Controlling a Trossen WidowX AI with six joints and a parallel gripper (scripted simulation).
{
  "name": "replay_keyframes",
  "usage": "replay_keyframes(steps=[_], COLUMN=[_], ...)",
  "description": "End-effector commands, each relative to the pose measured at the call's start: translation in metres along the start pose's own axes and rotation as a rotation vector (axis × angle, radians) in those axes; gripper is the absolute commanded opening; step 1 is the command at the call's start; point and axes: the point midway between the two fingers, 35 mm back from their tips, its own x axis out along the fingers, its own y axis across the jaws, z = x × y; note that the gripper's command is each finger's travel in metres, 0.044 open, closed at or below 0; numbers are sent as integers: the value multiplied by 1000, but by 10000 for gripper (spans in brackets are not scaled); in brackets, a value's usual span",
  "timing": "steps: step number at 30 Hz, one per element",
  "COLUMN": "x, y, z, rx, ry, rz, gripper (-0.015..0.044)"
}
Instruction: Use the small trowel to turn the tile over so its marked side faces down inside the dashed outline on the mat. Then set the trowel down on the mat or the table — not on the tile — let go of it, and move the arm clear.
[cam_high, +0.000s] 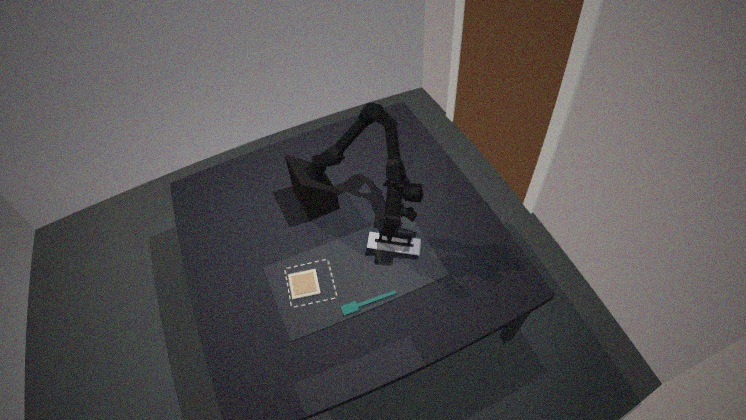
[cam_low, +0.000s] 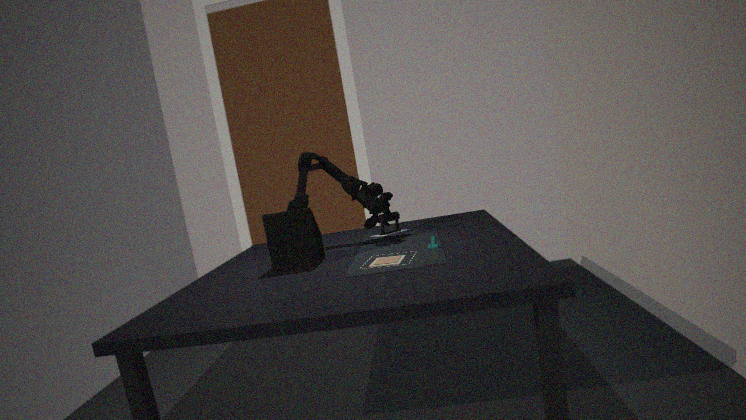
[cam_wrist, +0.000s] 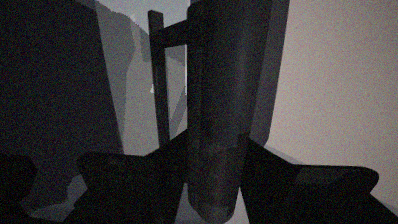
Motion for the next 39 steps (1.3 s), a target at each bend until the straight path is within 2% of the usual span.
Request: replay_keyframes(steps=[1, 11, 36, 39], x=[-14, -29, -5, -5], y=[5, 18, 45, 45], z=[4, 9, 11, 11], rx=[25, 46, 46, 46], ry=[-20, -46, -46, -46], rz=[-23, -33, -32, -32], gripper=[0, 0, 0, 79])
